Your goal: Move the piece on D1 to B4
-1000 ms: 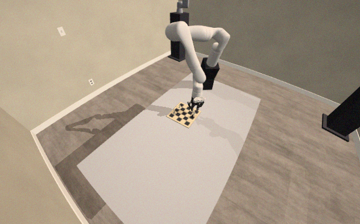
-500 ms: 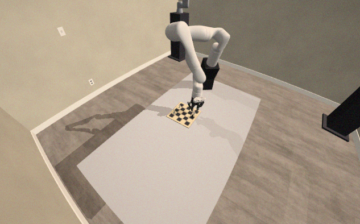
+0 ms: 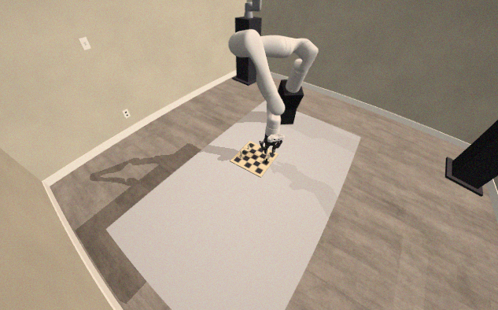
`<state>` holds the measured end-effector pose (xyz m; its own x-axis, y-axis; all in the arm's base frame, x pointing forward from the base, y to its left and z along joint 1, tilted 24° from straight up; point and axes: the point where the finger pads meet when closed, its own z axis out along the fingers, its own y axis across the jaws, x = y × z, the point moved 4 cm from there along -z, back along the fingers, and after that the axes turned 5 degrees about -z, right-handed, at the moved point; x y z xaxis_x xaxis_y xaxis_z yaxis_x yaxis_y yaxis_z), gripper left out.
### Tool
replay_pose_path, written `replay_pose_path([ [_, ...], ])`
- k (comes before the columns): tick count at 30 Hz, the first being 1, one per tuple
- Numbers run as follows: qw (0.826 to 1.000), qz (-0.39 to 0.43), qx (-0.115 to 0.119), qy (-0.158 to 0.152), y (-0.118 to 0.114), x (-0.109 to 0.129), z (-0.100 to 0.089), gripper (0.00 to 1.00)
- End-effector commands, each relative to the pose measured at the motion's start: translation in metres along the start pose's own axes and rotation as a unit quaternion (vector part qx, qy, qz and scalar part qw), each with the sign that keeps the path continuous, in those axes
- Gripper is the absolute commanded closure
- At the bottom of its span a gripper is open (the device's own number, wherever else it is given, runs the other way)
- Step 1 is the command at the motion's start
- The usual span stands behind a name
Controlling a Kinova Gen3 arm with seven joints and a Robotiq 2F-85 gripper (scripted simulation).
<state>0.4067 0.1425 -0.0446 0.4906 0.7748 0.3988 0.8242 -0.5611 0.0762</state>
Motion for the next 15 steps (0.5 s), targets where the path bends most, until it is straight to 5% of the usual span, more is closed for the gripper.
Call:
replay_pose_path([
  [1, 1.000, 0.000, 0.000, 0.000, 0.0004, 0.0002, -0.0004, 0.61],
  [15, 1.000, 0.000, 0.000, 0.000, 0.0004, 0.0002, 0.0067, 0.61],
])
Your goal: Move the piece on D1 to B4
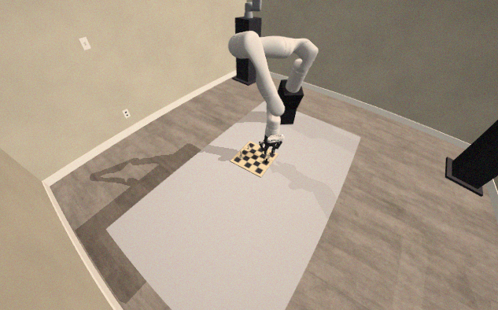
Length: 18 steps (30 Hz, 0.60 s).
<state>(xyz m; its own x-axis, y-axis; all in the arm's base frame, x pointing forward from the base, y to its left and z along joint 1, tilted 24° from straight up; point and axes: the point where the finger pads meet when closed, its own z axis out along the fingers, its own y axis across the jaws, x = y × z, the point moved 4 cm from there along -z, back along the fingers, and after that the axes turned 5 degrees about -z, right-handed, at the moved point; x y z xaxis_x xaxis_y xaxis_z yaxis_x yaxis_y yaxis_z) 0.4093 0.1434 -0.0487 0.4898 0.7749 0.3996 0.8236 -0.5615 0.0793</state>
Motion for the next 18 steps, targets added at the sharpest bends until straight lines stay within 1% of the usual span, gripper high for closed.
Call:
replay_pose_path([
  [1, 1.000, 0.000, 0.001, 0.000, -0.001, 0.000, 0.004, 0.61],
  [11, 1.000, 0.000, 0.001, 0.000, -0.001, 0.000, 0.024, 0.61],
  [18, 1.000, 0.000, 0.001, 0.000, -0.001, 0.000, 0.029, 0.61],
])
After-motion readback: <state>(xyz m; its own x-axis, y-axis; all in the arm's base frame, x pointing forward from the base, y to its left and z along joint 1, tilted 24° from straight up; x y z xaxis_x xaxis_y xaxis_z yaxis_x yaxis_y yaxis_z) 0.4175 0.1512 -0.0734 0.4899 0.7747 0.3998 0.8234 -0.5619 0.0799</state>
